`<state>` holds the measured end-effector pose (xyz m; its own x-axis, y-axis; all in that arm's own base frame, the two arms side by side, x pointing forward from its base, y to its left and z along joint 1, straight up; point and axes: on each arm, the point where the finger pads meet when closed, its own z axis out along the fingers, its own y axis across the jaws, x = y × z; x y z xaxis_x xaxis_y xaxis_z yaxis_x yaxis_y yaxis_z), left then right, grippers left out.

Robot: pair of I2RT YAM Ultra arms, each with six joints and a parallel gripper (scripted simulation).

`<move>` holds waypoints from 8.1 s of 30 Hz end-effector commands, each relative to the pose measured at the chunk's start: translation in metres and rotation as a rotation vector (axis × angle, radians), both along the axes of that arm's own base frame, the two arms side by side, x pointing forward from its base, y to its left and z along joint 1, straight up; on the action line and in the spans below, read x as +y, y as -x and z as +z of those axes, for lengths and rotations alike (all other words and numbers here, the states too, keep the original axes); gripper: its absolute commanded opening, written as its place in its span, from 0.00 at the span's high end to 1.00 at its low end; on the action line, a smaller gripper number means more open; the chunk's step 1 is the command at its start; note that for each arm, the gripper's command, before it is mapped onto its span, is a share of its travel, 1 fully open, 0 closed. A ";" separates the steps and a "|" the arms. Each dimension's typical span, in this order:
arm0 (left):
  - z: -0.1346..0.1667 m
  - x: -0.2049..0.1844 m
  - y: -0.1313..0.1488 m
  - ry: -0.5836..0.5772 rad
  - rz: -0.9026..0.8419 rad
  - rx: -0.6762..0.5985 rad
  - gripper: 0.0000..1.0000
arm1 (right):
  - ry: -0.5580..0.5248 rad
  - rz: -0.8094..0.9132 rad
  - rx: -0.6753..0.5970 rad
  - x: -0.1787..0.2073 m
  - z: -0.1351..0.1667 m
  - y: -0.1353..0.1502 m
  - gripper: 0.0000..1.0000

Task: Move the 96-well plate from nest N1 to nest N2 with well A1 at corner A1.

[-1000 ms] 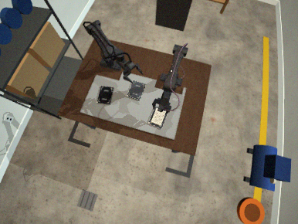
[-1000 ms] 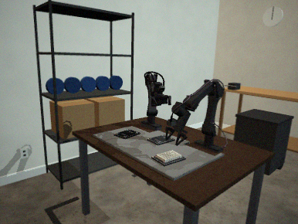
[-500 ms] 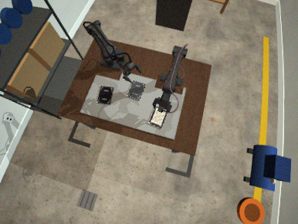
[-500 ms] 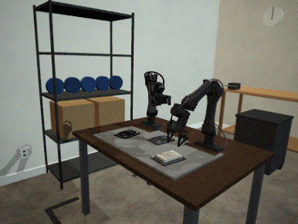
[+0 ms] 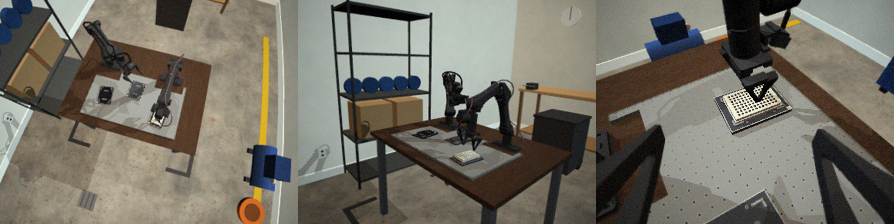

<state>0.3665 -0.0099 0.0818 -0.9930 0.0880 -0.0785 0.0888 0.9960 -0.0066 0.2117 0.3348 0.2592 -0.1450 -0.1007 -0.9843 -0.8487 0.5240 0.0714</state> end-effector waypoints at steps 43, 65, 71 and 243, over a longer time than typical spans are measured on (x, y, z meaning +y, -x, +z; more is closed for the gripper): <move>-0.036 -0.003 -0.015 -0.020 0.009 0.066 0.00 | 0.012 0.001 0.002 0.004 0.003 0.000 0.00; -0.045 -0.001 -0.015 -0.014 0.009 0.051 0.11 | 0.012 0.001 0.002 0.004 0.003 0.000 0.00; -0.045 -0.001 -0.015 -0.014 0.009 0.051 0.20 | 0.012 0.001 0.002 0.004 0.003 0.000 0.00; -0.068 -0.253 0.165 -0.004 0.070 0.092 0.20 | 0.242 0.022 0.145 -0.226 0.054 0.149 0.00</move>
<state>0.2010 -0.2637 0.0288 -0.9997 0.0207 0.0156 0.0207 0.9998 -0.0053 0.0661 0.1143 0.3124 -0.2786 -0.3349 -0.9001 -0.8490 0.5241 0.0677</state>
